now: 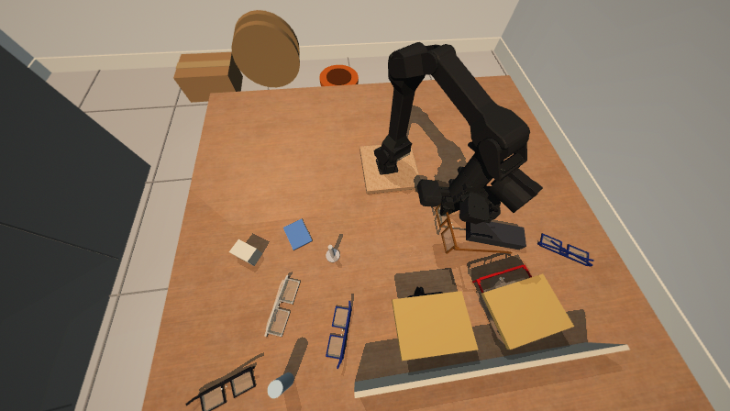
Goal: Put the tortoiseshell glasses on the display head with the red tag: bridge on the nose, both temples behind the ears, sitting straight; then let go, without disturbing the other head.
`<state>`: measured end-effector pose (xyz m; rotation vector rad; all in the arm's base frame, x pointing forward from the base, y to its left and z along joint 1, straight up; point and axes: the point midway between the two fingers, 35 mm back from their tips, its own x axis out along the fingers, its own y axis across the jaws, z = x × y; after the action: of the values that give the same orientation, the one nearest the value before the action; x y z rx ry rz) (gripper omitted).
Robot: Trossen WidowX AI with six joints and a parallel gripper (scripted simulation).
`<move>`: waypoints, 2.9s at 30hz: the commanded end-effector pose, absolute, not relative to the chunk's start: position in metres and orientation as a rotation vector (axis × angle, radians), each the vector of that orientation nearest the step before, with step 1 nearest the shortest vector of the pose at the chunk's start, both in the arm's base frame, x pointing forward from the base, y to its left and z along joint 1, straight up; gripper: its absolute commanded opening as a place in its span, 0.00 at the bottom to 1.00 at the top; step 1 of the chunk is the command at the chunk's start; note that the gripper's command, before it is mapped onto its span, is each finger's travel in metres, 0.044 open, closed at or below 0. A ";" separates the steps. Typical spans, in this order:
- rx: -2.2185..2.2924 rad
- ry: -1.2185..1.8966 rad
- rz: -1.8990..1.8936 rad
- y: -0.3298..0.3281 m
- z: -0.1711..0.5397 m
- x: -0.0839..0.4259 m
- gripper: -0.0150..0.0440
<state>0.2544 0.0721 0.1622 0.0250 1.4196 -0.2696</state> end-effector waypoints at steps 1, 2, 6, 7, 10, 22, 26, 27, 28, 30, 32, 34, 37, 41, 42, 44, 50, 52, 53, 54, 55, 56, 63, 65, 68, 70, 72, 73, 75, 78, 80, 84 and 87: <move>0.089 1.378 -0.340 0.079 0.168 0.256 0.25; 0.108 1.369 -0.359 0.080 0.168 0.255 0.25; 0.184 1.328 -0.433 0.088 0.171 0.254 0.25; 0.204 1.317 -0.451 0.090 0.172 0.254 0.25; 0.263 1.283 -0.504 0.095 0.175 0.253 0.25; 0.511 1.130 -0.688 0.117 0.184 0.248 0.25; 0.599 1.074 -0.740 0.125 0.188 0.246 0.25; 0.621 1.059 -0.752 0.127 0.189 0.246 0.25; 0.644 1.045 -0.765 0.129 0.189 0.245 0.25; 0.689 1.016 -0.788 0.132 0.191 0.244 0.25; 0.735 0.987 -0.810 0.136 0.193 0.243 0.25; 0.781 0.957 -0.831 0.140 0.195 0.241 0.25; 0.852 0.912 -0.860 0.146 0.197 0.239 0.25; 0.948 0.852 -0.895 0.153 0.201 0.236 0.25; 0.972 0.837 -0.903 0.155 0.202 0.235 0.25; 1.021 0.807 -0.918 0.159 0.204 0.233 0.25; 1.173 0.717 -0.958 0.170 0.209 0.228 0.25; 1.224 0.688 -0.969 0.174 0.211 0.226 0.25; 1.250 0.673 -0.974 0.175 0.212 0.225 0.25; 1.276 0.659 -0.980 0.177 0.213 0.224 0.25; 1.302 0.644 -0.984 0.179 0.214 0.223 0.25; 1.328 0.630 -0.989 0.181 0.215 0.222 0.25; 1.516 0.531 -1.015 0.194 0.222 0.214 0.25; 1.571 0.504 -1.021 0.197 0.224 0.211 0.25; 1.635 0.473 -1.027 0.201 0.227 0.208 0.25; 1.640 0.471 -1.027 0.202 0.227 0.208 0.25; 1.599 0.493 -1.031 0.200 0.222 0.208 0.26; 1.599 0.493 -1.031 0.200 0.222 0.208 0.25; 1.599 0.493 -1.031 0.200 0.222 0.208 0.25; 1.599 0.493 -1.031 0.200 0.222 0.208 0.25; 1.599 0.493 -1.031 0.200 0.222 0.208 0.25; 1.599 0.493 -1.031 0.200 0.222 0.208 0.25; 1.599 0.493 -1.031 0.200 0.222 0.208 0.25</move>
<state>0.2082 0.1998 0.2227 1.6045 0.4904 -1.0327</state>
